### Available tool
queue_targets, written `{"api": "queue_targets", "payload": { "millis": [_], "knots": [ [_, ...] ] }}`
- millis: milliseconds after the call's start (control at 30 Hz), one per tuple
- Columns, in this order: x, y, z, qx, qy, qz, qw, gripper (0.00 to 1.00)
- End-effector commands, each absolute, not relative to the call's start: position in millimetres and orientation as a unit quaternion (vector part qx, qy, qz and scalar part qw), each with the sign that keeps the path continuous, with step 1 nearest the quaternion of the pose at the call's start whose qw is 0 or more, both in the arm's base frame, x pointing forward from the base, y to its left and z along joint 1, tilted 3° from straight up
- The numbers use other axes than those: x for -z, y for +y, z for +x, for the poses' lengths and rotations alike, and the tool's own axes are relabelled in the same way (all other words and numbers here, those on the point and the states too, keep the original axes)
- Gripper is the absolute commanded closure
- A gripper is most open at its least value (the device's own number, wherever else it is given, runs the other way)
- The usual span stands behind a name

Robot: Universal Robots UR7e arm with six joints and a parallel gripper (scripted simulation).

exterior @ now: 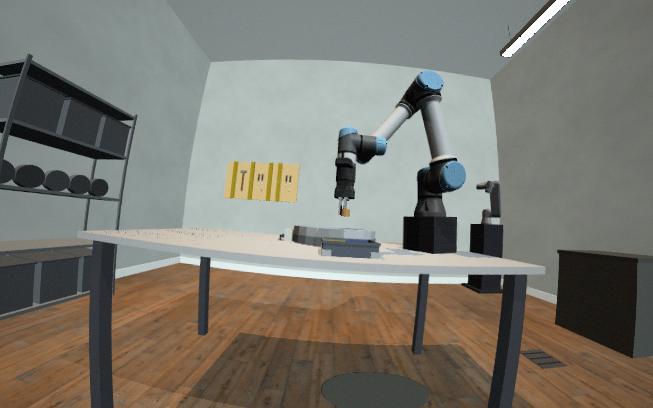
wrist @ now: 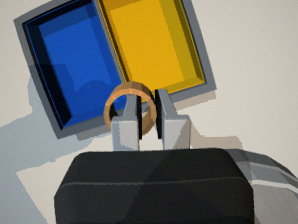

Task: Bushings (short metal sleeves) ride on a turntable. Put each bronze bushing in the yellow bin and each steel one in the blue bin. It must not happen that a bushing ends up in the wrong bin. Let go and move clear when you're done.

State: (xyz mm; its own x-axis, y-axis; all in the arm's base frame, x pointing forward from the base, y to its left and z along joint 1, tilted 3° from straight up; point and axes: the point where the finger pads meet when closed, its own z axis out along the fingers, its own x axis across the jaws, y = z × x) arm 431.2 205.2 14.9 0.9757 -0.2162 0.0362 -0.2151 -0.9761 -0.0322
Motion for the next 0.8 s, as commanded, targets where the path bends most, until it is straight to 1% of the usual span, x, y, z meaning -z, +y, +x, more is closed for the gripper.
{"api": "queue_targets", "payload": {
  "millis": [0, 33, 133, 200, 267, 767],
  "knots": [
    [-15.1, 227.3, 436.8, 0.020, 0.101, -0.995, 0.013, 1.00],
    [-15.1, 227.3, 436.8, 0.020, 0.101, -0.995, 0.013, 1.00],
    [-16.1, 259.8, 441.7, 0.020, 0.088, -0.996, 0.012, 1.00],
    [-16.1, 259.8, 441.7, 0.020, 0.088, -0.996, 0.012, 1.00],
    [-16.7, 281.6, 444.9, 0.020, 0.079, -0.997, 0.012, 1.00],
    [-17.1, 280.9, 444.7, 0.020, 0.079, -0.997, 0.013, 1.00]
  ]
}}
